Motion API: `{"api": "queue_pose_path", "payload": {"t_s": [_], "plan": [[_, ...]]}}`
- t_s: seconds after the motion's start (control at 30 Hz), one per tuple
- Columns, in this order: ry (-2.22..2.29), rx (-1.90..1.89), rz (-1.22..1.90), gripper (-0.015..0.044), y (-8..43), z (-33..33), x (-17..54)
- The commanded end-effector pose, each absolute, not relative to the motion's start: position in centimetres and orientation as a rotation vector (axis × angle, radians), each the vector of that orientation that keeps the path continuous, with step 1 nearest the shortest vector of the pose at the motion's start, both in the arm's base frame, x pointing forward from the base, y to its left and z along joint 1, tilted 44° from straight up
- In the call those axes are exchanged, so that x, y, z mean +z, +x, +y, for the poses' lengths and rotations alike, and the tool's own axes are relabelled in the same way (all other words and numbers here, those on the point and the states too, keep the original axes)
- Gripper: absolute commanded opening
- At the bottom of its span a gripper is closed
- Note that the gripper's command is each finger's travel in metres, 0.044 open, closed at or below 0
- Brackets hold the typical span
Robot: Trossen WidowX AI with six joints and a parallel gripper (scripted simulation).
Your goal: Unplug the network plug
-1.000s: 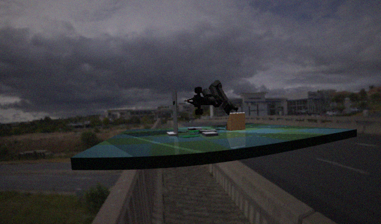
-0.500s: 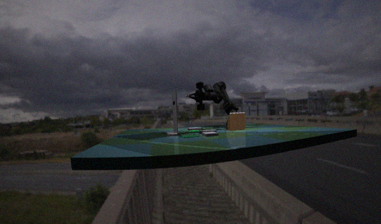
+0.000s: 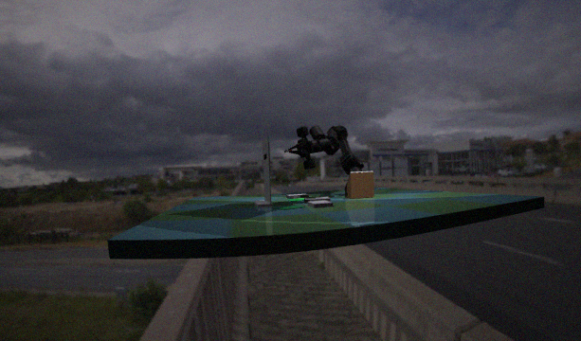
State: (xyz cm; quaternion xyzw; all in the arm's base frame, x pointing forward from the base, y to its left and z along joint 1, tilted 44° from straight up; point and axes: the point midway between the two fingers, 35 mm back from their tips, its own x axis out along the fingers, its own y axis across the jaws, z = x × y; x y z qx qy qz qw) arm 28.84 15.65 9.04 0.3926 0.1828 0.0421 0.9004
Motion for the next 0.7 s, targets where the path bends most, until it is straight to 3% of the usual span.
{"api": "queue_pose_path", "payload": {"t_s": [0.0,0.67], "plan": [[0.843,-0.005,0.377,0.0,29.3,14.4,8.7],[0.913,-0.519,0.321,0.0,28.7,5.9,6.8]]}}
